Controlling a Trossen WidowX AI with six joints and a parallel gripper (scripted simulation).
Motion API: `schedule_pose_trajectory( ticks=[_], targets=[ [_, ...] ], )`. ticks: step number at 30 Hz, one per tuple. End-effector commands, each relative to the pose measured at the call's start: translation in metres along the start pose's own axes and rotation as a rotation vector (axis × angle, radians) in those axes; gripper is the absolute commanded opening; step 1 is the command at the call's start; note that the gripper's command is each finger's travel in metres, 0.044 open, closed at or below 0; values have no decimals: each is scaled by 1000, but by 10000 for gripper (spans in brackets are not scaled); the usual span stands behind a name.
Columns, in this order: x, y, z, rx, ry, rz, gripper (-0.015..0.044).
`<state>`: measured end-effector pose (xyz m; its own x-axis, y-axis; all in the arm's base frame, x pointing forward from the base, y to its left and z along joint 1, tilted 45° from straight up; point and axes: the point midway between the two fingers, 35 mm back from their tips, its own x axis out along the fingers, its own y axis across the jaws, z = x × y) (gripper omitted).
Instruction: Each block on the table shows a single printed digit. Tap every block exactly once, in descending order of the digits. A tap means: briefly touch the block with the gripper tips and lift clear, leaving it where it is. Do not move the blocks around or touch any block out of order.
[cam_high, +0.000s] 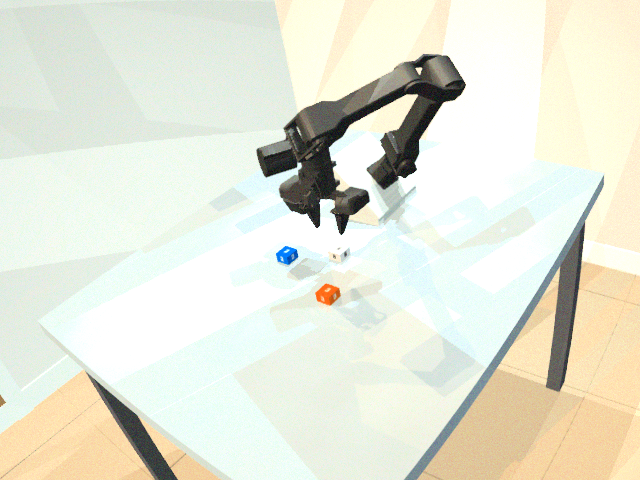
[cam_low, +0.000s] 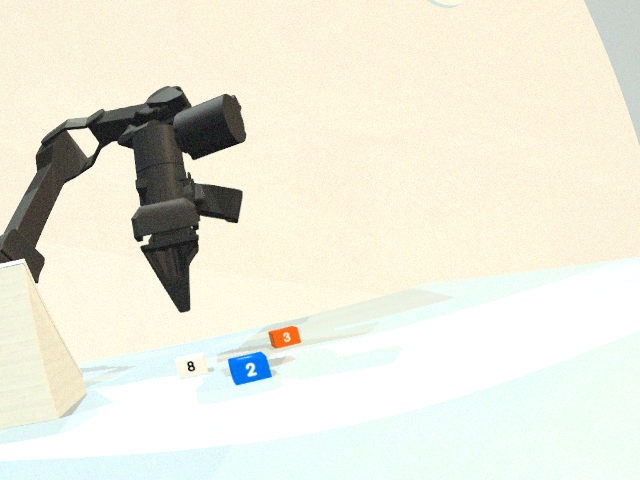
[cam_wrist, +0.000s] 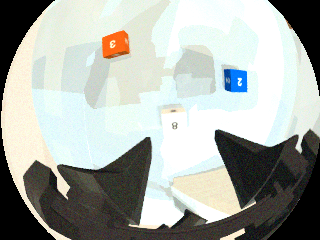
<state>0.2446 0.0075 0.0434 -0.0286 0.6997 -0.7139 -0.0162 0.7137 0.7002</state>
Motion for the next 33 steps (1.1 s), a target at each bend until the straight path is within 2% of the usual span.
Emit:
schedule_pose_trajectory(
  ticks=[1, 6, 18, 33],
  targets=[
    [24, 2, -3, 4, -5, 7, 138],
    [24, 2, -3, 4, -5, 7, 20],
    [25, 2, -3, 4, -5, 7, 20],
    [49, 2, -3, 4, -5, 8, 20]
  ],
)
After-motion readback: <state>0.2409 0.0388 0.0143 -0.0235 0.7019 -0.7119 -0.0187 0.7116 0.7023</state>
